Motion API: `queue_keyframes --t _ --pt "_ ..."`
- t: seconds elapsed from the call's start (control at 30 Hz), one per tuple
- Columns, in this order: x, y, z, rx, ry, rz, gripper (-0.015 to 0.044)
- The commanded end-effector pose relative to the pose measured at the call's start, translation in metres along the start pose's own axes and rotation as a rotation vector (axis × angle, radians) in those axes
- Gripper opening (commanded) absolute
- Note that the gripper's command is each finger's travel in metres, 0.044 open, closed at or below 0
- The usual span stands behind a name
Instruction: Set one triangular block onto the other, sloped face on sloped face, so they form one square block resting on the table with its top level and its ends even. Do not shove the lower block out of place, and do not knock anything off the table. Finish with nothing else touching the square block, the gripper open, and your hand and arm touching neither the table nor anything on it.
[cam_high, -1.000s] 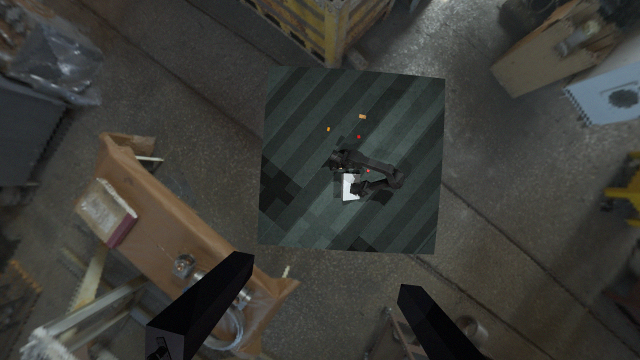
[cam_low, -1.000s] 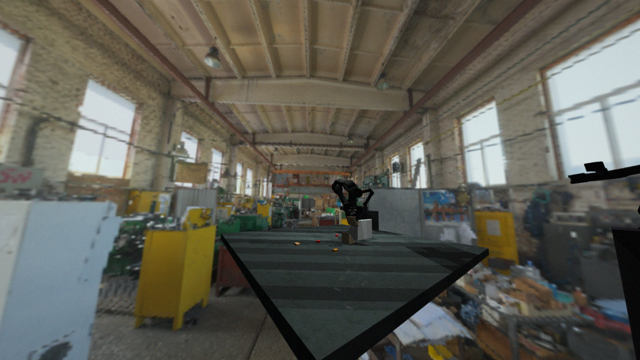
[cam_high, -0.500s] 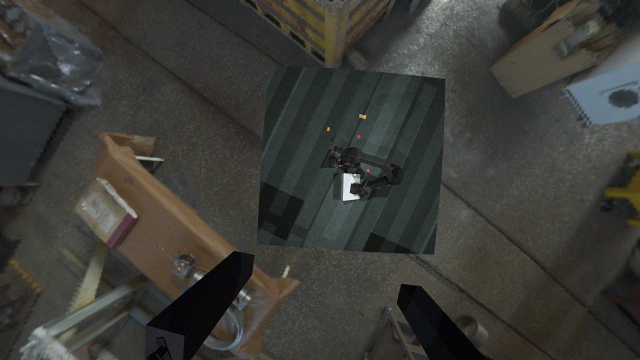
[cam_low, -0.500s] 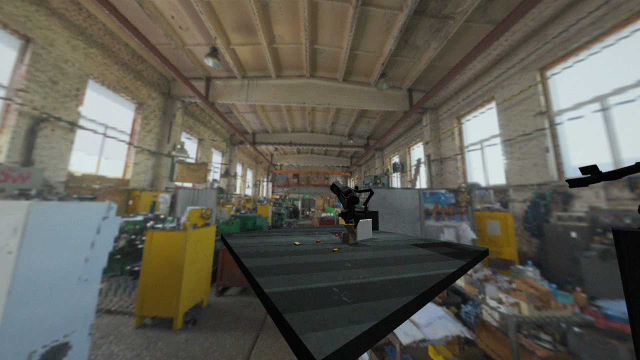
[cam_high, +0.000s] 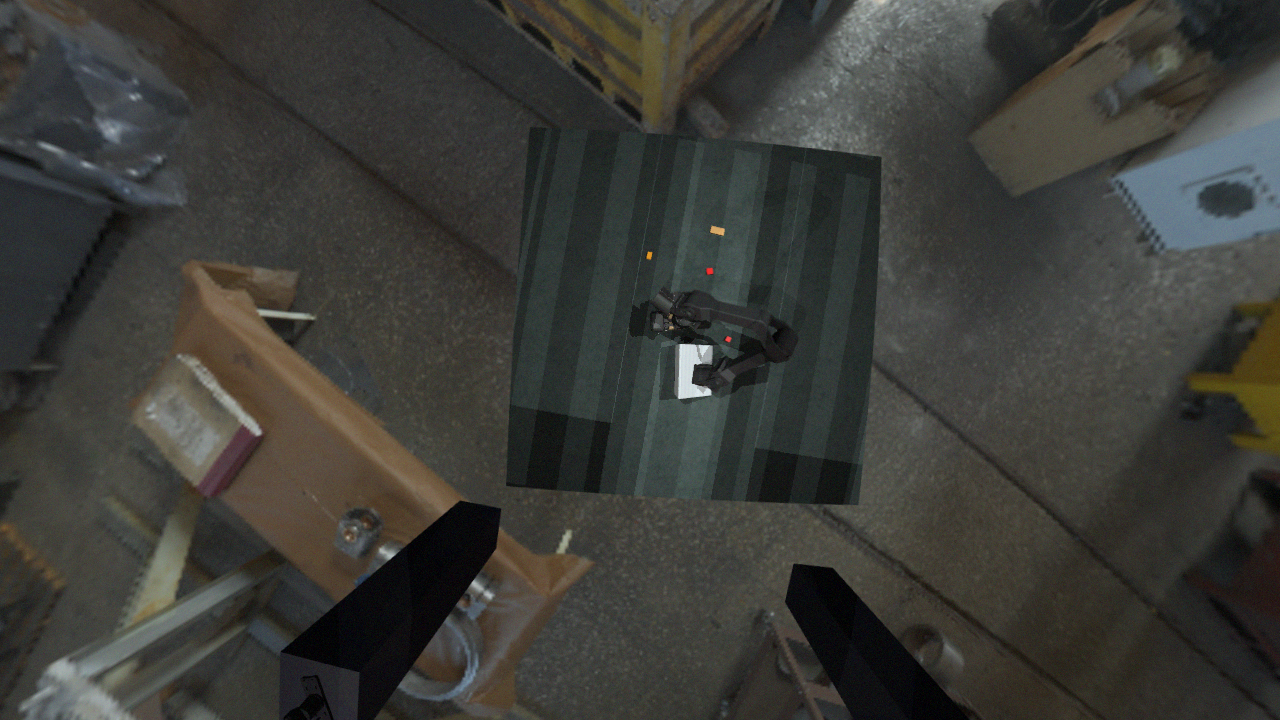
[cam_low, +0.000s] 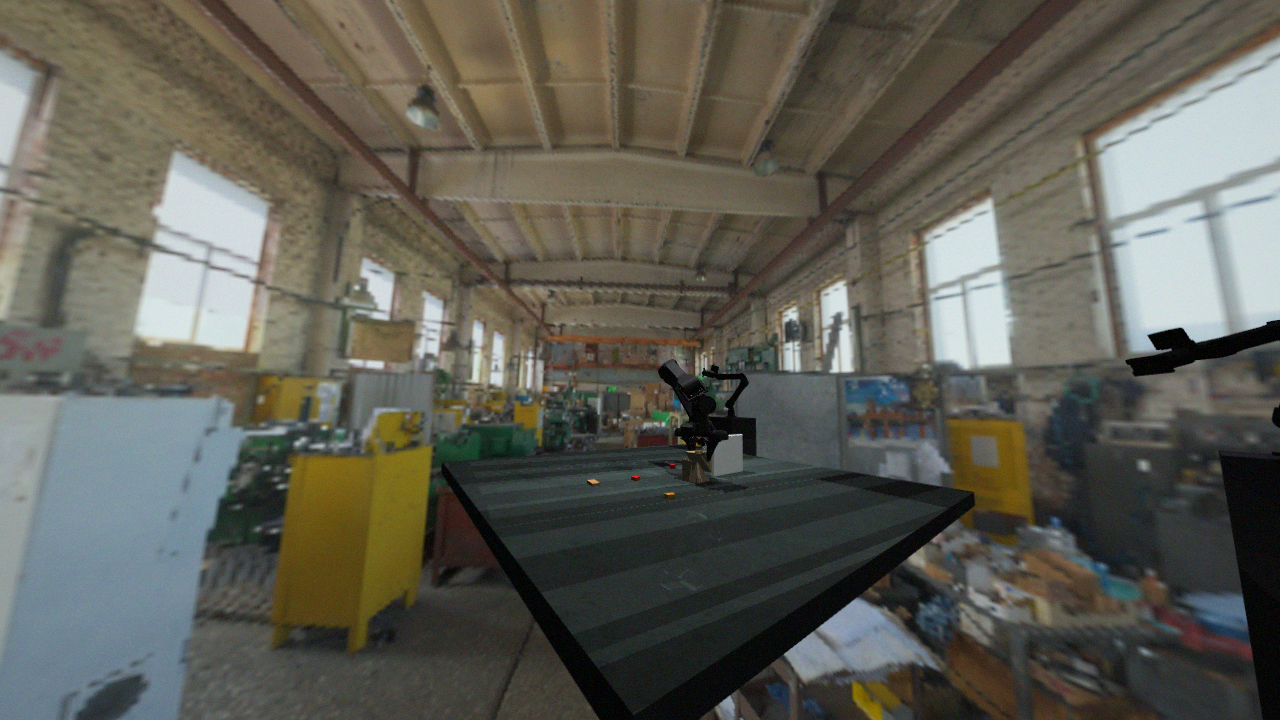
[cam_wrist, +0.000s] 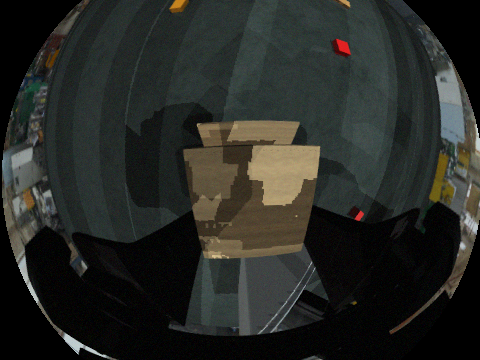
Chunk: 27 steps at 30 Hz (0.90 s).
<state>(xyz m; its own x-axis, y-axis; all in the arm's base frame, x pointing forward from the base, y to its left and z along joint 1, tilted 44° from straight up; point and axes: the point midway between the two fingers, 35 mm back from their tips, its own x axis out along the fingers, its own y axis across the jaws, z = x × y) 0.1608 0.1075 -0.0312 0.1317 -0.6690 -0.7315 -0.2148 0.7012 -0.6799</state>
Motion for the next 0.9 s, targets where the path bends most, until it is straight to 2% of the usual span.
queue_keyframes --t 0.0,0.87 --pt "0.0014 0.0002 -0.0001 -0.002 -0.001 -0.006 0.0000" --pt "0.0085 0.0001 0.0032 -0.003 -0.003 -0.007 0.0000"
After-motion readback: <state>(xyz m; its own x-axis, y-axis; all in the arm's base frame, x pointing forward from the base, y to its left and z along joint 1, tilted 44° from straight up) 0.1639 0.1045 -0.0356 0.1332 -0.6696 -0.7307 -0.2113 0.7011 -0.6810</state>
